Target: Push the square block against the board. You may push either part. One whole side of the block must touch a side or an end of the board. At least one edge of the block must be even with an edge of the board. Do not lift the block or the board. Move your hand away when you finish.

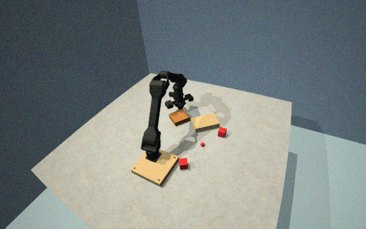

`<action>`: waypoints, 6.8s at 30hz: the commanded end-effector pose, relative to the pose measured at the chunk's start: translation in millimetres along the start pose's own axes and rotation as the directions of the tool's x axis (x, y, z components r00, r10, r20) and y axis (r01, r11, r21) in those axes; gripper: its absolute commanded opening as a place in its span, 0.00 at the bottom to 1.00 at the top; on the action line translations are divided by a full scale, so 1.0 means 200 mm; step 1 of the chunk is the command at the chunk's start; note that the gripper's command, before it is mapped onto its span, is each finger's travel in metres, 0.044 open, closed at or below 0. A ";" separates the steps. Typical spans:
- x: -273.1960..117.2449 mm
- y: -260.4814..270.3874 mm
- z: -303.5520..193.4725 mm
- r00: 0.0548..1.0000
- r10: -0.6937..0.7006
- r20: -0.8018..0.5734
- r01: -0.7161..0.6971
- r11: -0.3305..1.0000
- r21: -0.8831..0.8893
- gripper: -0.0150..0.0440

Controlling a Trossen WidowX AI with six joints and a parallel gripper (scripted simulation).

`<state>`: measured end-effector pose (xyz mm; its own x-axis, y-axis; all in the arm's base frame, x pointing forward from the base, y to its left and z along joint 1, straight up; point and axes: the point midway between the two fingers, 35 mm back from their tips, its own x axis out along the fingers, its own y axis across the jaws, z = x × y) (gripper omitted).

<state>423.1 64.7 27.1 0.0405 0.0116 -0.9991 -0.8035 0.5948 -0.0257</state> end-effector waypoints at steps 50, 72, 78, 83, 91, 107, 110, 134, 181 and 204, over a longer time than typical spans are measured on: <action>0.00 -0.01 -0.30 1.000 -0.003 -0.006 0.003 1.000 -0.004 0.25; 0.00 -0.02 -0.14 1.000 -0.003 -0.003 0.003 1.000 -0.004 0.25; 0.00 -0.02 -0.09 1.000 -0.003 -0.002 0.003 1.000 -0.004 0.25; 0.00 -0.02 -0.05 1.000 -0.003 -0.001 0.003 1.000 -0.004 0.25; -0.28 -0.01 -0.06 1.000 -0.003 -0.001 0.003 1.000 -0.004 0.25; -0.27 0.12 -0.17 1.000 -0.001 -0.003 0.002 0.976 0.217 0.25; -0.26 0.12 -0.17 1.000 -0.001 -0.003 0.002 0.976 0.217 0.25; 0.00 0.13 -0.24 1.000 -0.001 -0.005 0.002 0.976 0.217 0.25; 0.00 0.19 -0.50 1.000 0.000 -0.010 0.002 0.976 0.217 0.25; 0.00 0.19 -0.52 1.000 0.000 -0.010 0.002 0.976 0.217 0.25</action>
<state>327.0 1.7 22.6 0.0395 0.0070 -0.9992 -0.6577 0.7530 -0.0207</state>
